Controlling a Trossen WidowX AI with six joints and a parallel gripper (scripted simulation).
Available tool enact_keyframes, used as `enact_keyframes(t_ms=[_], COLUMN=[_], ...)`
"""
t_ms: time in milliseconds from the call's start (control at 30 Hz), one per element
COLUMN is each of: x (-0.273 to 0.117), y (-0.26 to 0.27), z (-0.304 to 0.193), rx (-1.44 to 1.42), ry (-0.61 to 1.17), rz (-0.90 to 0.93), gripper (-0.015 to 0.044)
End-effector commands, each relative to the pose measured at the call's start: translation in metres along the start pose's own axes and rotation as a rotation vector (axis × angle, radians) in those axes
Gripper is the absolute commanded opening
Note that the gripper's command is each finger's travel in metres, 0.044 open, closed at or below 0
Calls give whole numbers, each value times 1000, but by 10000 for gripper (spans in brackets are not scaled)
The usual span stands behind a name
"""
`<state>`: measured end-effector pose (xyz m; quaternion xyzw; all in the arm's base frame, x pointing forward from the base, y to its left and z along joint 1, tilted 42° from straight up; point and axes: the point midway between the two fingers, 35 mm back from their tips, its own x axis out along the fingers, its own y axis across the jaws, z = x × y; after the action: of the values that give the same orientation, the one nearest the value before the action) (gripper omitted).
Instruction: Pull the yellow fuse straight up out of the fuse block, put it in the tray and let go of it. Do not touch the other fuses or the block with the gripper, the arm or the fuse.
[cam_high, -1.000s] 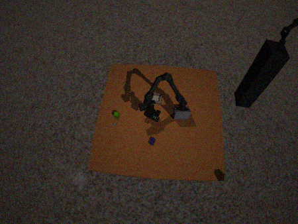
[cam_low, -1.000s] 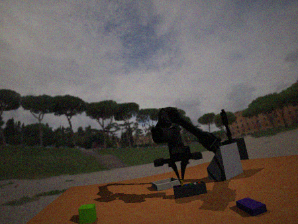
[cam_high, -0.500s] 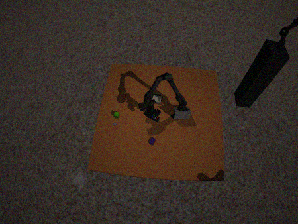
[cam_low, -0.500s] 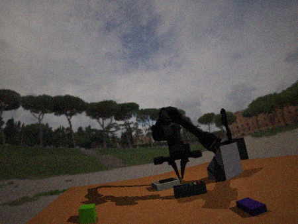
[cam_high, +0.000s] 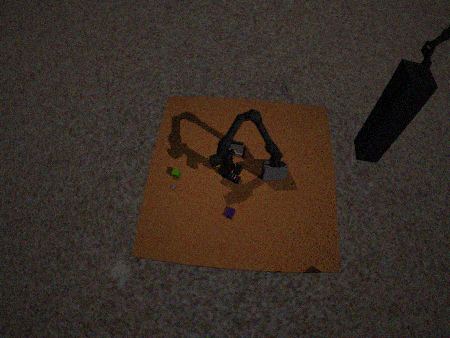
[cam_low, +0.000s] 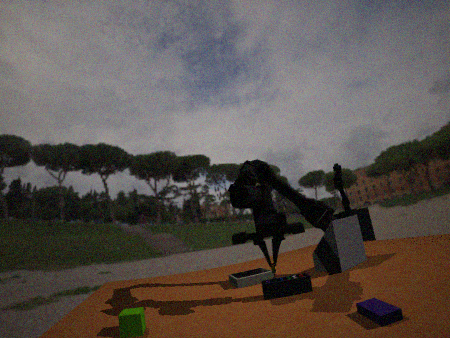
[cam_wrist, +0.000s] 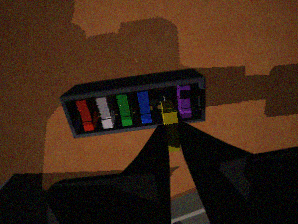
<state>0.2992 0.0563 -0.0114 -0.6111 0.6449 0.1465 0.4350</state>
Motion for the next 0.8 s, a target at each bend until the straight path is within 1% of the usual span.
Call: enact_keyframes(t_ms=[0,367,767], x=[-8,-17,-17], y=[-1,-3,-43], z=[1,-2,-69], rx=[7,6,4], ry=[-6,-8,-27], rz=[-1,0,11], gripper=[0,0,0])
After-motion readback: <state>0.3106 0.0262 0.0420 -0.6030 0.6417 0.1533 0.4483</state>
